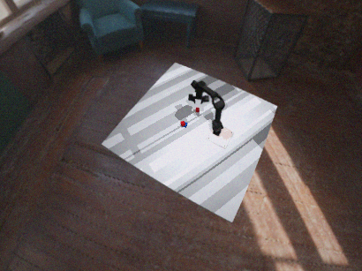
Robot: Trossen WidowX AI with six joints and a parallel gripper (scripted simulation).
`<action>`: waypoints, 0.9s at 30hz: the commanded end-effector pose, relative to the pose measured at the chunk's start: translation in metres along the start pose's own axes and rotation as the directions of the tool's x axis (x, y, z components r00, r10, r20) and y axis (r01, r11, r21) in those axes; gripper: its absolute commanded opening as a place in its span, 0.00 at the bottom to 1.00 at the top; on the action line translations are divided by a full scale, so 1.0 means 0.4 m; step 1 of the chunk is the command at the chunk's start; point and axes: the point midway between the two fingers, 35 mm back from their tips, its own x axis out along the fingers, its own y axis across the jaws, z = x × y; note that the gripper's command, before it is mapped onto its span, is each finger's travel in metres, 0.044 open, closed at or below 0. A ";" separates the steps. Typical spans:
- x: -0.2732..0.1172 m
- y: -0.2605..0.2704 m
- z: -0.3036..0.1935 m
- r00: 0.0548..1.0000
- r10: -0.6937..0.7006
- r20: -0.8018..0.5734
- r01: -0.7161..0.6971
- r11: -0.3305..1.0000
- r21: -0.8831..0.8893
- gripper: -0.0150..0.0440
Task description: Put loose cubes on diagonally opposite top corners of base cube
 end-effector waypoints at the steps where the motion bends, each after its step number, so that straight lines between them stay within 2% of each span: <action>1: 0.070 -0.007 -0.006 1.000 -0.014 -0.014 0.014 1.000 0.006 0.70; 4: 0.115 -0.010 -0.009 1.000 -0.014 -0.014 0.014 1.000 0.006 0.70; 27: 0.203 -0.011 -0.010 1.000 -0.014 -0.014 0.014 1.000 0.006 0.70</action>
